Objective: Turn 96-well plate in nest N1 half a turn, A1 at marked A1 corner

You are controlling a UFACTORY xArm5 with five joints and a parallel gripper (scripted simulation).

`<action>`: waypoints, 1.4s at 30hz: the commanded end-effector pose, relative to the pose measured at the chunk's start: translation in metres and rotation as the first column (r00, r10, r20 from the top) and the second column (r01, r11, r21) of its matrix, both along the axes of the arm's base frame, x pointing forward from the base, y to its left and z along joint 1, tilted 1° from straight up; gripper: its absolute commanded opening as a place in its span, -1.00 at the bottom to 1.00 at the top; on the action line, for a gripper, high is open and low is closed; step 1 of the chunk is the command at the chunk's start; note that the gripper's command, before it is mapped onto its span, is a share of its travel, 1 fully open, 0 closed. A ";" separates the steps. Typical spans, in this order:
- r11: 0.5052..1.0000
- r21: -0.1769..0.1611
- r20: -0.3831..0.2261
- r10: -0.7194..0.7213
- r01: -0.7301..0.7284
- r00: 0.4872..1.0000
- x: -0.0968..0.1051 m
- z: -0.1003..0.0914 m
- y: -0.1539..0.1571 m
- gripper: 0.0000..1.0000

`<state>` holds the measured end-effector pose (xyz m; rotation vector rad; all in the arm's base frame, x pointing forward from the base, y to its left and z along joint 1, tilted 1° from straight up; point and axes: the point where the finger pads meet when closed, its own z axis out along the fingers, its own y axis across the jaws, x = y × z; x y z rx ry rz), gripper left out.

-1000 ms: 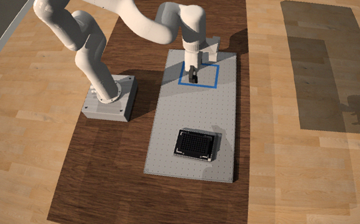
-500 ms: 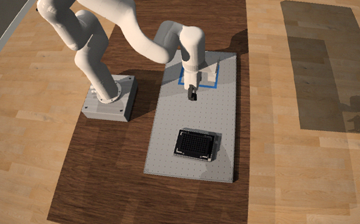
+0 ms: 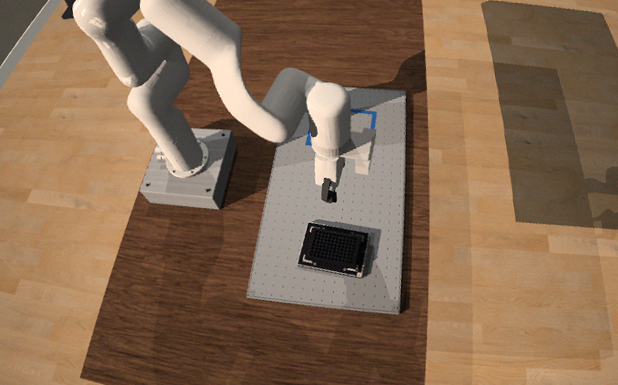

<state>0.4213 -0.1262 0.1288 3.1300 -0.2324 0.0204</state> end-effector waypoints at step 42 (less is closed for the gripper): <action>1.000 -0.010 0.002 0.001 -0.001 1.000 0.003 -0.069 -0.099 1.00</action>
